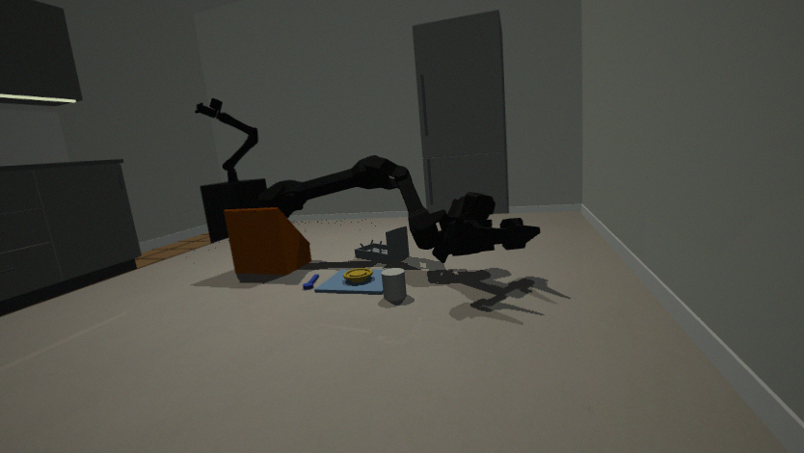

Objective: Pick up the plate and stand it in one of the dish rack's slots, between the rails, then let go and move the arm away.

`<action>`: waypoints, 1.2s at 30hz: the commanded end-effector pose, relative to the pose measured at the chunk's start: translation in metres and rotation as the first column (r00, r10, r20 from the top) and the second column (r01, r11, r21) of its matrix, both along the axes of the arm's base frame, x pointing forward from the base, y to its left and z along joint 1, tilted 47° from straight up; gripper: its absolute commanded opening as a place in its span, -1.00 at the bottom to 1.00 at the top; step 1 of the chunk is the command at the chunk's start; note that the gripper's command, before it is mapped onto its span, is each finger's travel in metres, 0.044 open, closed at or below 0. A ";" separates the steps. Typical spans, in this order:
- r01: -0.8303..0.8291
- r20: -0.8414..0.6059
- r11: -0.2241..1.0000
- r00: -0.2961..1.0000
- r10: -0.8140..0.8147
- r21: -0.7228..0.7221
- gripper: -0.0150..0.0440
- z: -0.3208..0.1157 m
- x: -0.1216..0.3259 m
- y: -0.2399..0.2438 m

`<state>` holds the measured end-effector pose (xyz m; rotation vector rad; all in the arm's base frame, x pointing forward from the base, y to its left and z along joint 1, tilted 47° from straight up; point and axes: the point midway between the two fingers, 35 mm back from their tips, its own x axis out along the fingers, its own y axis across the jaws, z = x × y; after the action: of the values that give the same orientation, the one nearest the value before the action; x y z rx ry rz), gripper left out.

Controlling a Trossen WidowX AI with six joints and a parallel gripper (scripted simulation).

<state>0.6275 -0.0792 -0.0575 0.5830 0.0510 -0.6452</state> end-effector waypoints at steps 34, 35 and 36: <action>-0.588 -0.739 0.765 0.386 0.552 0.264 0.86 -0.067 -0.114 -0.023; -0.597 -0.740 0.750 0.359 0.568 0.285 0.86 -0.068 -0.119 -0.022; -0.606 -0.740 0.734 0.333 0.584 0.307 0.86 -0.068 -0.125 -0.022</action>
<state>0.5226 -0.1067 -0.1228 0.1551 1.0285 -0.1880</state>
